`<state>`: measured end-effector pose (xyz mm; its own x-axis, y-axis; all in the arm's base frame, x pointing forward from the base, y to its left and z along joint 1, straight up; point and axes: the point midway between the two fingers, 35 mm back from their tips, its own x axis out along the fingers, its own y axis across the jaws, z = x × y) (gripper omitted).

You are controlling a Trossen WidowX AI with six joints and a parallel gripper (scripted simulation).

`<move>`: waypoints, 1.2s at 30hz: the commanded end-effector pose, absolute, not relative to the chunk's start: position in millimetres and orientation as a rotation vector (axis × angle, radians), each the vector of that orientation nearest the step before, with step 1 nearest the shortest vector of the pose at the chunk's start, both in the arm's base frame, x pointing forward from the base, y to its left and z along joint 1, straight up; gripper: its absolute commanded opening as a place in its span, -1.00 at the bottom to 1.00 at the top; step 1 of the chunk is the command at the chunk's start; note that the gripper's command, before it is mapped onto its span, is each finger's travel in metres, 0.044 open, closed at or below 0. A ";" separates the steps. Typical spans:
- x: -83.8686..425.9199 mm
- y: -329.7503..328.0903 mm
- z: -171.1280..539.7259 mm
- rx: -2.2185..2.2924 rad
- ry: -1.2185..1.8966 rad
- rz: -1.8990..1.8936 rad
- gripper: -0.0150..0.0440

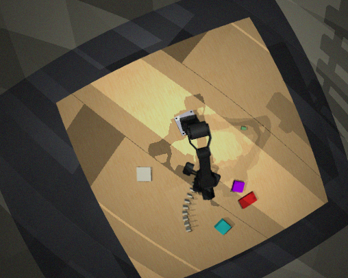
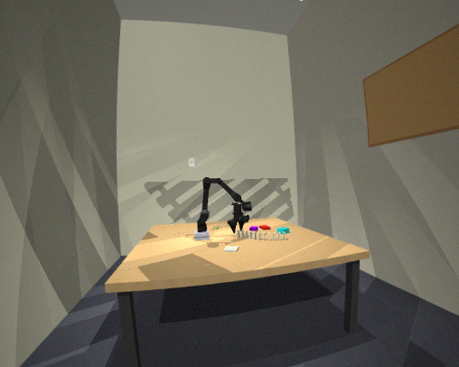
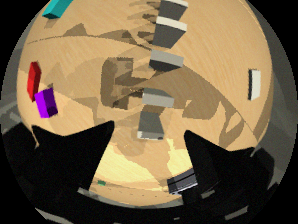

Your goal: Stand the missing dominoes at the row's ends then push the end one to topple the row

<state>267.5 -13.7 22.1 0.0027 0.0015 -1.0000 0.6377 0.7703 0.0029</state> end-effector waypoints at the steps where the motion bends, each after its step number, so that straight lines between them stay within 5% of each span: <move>1: 276.3 -14.4 57.2 0.547 1.483 -0.538 1.00; 7: 268.2 -13.6 145.4 0.546 1.484 -0.534 1.00; 13: 267.5 -13.6 148.2 0.546 1.484 -0.534 1.00; 30: 240.2 10.5 85.9 -0.673 1.450 0.662 -0.49; 36: 239.8 10.8 85.2 -0.686 1.446 0.676 -0.49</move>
<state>248.7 6.5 93.8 -0.0063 0.0022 -1.0000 -0.5197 0.8543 0.0052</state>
